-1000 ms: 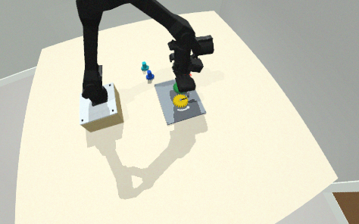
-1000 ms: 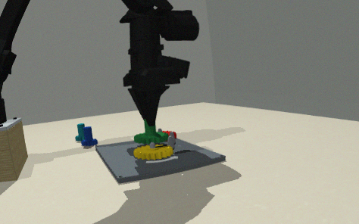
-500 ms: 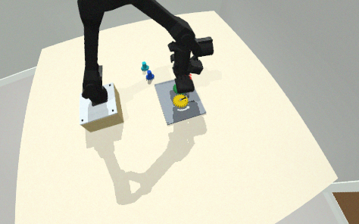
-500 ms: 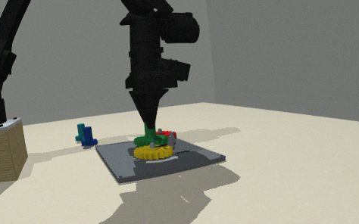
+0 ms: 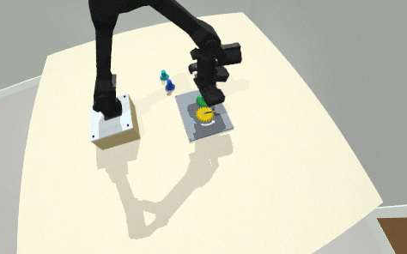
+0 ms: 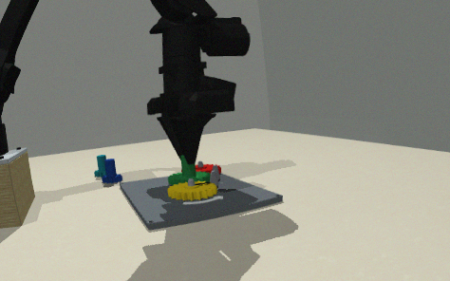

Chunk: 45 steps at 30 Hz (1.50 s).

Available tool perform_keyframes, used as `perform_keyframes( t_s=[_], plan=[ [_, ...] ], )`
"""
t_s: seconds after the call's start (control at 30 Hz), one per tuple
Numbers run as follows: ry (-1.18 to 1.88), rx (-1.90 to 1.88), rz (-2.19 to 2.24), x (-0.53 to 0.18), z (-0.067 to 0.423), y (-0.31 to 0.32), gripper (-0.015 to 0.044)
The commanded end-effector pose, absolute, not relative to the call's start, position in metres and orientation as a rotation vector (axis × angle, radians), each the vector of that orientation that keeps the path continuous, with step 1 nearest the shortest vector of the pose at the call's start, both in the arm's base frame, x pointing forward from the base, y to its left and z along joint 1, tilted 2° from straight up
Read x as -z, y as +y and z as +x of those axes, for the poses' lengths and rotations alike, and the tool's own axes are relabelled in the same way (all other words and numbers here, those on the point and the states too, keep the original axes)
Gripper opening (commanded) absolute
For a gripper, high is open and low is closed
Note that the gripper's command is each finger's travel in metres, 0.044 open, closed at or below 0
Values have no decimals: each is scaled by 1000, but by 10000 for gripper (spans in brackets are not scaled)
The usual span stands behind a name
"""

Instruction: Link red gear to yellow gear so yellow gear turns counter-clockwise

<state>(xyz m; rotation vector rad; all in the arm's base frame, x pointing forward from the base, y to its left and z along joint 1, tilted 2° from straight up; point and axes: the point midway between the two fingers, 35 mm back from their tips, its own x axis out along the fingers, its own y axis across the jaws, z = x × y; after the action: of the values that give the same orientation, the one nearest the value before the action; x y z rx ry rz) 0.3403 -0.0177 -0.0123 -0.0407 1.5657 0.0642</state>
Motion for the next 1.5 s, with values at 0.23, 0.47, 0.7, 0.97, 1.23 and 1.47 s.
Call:
perform_keyframes(
  t_s=[0.23, 0.47, 0.7, 0.97, 1.23, 1.47],
  plan=[
    [1566, -17, 5, 12, 341, -18, 140],
    [1566, 31, 54, -17, 341, -18, 140],
    [1559, 32, 56, -33, 342, -18, 166],
    [1560, 32, 56, -81, 337, -18, 376],
    [1560, 32, 56, -81, 337, -18, 440],
    [1560, 32, 56, -81, 337, -18, 440]
  ],
)
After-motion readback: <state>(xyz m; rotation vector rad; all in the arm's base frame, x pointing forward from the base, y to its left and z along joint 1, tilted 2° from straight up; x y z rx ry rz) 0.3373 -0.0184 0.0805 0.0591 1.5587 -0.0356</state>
